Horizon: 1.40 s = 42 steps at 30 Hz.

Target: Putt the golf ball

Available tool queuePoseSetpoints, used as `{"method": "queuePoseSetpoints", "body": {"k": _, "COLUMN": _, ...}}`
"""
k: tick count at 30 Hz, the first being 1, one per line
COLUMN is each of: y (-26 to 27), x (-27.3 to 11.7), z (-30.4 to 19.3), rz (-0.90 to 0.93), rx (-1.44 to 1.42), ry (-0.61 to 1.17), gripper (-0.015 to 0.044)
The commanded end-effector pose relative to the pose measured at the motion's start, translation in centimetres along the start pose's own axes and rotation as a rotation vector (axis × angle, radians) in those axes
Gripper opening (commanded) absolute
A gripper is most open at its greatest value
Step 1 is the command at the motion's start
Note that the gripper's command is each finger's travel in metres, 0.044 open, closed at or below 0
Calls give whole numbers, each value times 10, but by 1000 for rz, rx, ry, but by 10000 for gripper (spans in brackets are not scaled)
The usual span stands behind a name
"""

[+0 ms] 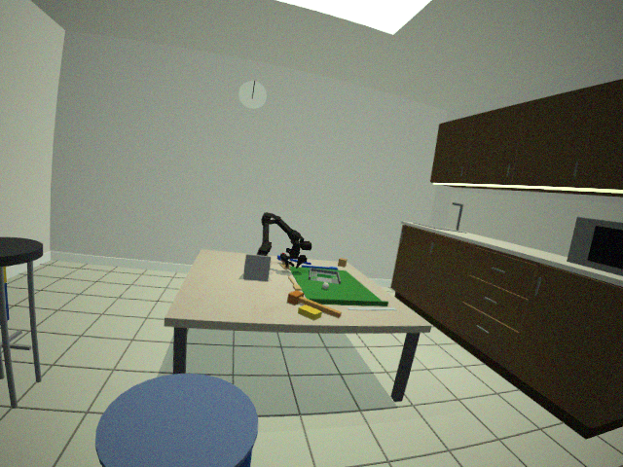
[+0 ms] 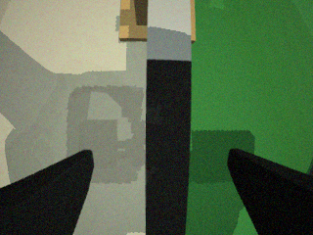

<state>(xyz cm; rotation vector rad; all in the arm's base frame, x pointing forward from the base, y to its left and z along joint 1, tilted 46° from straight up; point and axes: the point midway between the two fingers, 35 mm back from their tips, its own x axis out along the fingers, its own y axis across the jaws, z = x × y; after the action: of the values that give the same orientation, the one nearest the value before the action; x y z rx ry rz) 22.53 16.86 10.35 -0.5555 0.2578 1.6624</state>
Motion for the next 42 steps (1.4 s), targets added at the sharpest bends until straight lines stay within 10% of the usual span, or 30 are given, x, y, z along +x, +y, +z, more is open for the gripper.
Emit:
{"method": "queuePoseSetpoints", "body": {"k": 1, "y": 0, "x": 0, "z": 0, "rz": 0, "rx": -2, "ry": 0, "gripper": 256}}
{"method": "queuePoseSetpoints", "body": {"k": 13, "y": 0, "x": 0, "z": 0, "rz": 0, "rx": -2, "ry": 0, "gripper": 0}}
{"method": "queuePoseSetpoints", "body": {"k": 42, "y": -1, "x": -96, "z": 24, "rz": 2, "rx": 3, "ry": 4, "gripper": 0}}
